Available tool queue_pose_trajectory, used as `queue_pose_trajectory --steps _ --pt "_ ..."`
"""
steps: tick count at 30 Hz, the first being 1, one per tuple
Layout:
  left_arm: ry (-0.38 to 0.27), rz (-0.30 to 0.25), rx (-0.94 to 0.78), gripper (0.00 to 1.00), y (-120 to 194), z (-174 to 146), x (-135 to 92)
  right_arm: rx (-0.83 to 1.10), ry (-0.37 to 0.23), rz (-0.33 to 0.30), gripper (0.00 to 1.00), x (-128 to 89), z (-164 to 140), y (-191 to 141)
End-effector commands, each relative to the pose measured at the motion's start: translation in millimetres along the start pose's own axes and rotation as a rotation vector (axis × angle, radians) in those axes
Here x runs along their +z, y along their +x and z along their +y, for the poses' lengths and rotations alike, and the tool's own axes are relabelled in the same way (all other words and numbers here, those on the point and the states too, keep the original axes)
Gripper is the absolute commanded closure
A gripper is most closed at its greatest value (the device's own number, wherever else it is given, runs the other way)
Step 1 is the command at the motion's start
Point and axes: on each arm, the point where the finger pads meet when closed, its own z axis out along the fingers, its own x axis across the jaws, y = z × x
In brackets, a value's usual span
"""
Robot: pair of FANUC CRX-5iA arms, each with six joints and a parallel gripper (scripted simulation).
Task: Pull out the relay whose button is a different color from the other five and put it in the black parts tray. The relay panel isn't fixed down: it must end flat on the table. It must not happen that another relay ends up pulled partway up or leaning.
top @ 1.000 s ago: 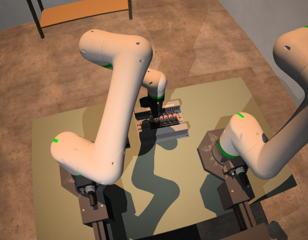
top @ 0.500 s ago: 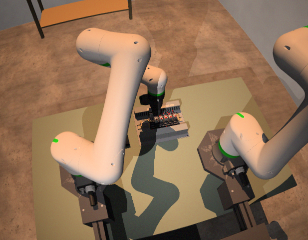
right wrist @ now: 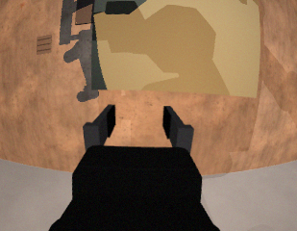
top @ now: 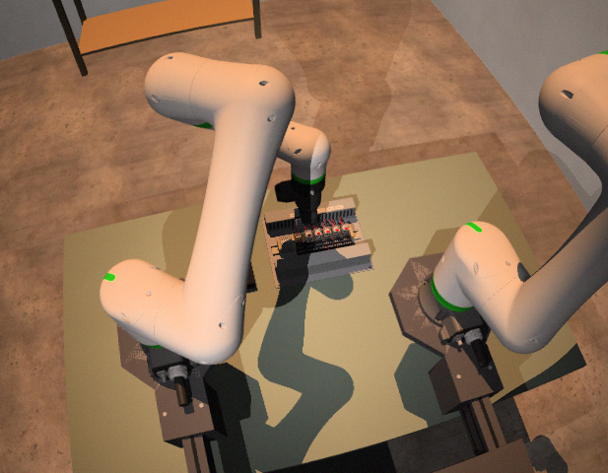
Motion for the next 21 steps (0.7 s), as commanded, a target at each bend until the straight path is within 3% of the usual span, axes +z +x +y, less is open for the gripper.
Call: queue_pose_trajectory --steps 1,21 --pt "-0.001 0.001 0.000 1.00 0.7 0.6 -4.4 0.000 -0.002 0.000 0.00 -0.9 0.2 -0.2" --pt "-0.001 0.001 0.000 1.00 0.8 0.6 -14.2 0.000 -0.002 0.000 0.00 -0.9 0.2 -0.2"
